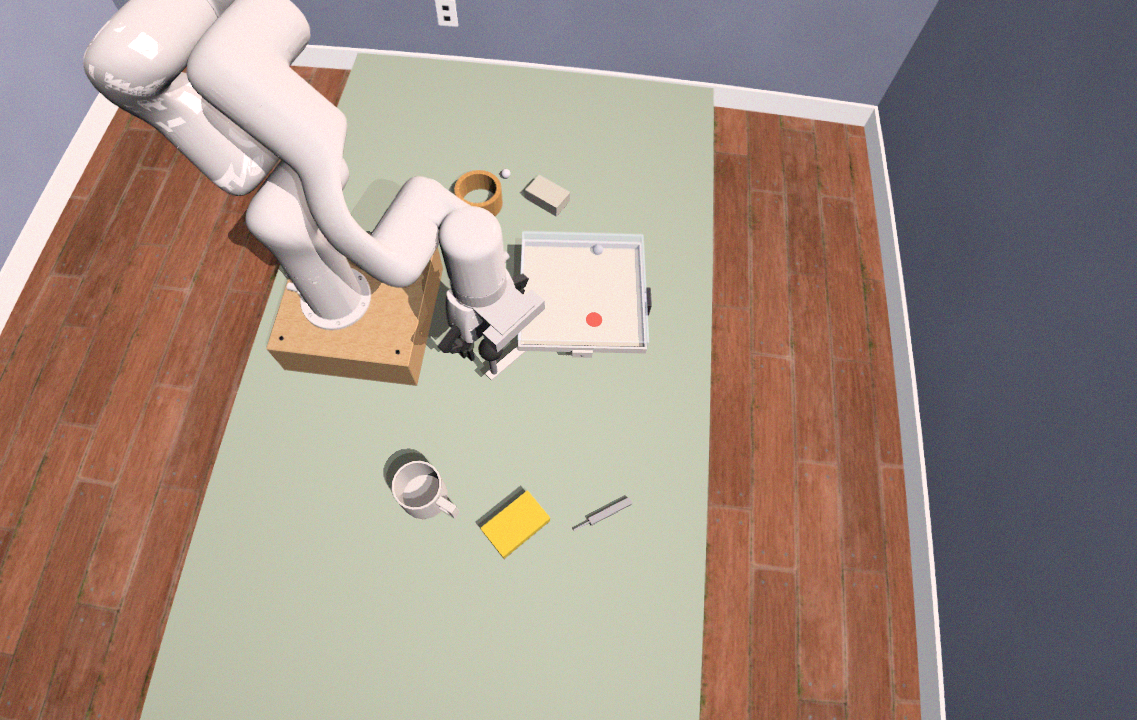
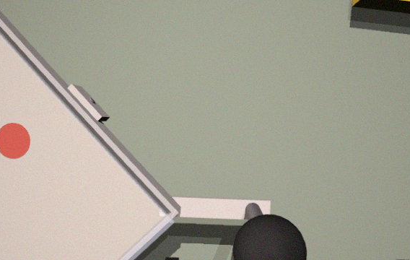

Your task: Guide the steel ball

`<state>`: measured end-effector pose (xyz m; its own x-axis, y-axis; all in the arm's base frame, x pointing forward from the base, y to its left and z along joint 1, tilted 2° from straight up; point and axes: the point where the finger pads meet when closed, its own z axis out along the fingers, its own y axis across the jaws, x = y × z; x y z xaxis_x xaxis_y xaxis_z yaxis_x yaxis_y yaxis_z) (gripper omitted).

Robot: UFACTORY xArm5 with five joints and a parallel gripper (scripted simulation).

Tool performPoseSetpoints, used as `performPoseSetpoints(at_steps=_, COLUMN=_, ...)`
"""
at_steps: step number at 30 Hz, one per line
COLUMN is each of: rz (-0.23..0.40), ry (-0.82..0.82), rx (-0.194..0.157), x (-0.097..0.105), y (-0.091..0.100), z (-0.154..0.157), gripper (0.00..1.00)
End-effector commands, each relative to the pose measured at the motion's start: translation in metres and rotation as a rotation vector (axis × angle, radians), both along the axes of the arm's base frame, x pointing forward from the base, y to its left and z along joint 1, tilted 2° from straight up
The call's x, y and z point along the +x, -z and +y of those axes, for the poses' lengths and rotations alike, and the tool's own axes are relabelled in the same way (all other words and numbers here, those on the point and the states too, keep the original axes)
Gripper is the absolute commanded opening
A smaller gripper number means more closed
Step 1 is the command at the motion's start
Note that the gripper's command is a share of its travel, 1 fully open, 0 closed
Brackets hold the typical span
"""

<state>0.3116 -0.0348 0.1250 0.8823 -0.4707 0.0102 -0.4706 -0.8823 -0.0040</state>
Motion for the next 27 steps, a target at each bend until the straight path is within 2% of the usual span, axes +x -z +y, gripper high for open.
performPoseSetpoints(at_steps=1, rz=-0.003, ry=0.000, rx=0.000, x=0.0012, y=-0.0011, z=-0.0001, gripper=1.00)
performPoseSetpoints(at_steps=6, rz=-0.003, ry=0.000, rx=0.000, x=0.0012, y=-0.0011, z=-0.0001, gripper=1.00)
performPoseSetpoints(at_steps=7, rz=-0.003, ry=0.000, rx=0.000, x=0.0012, y=-0.0011, z=-0.0001, gripper=0.62)
performPoseSetpoints(at_steps=27, rz=-0.003, ry=0.000, rx=0.000, x=0.0012, y=0.0054, z=-0.0004, gripper=0.62)
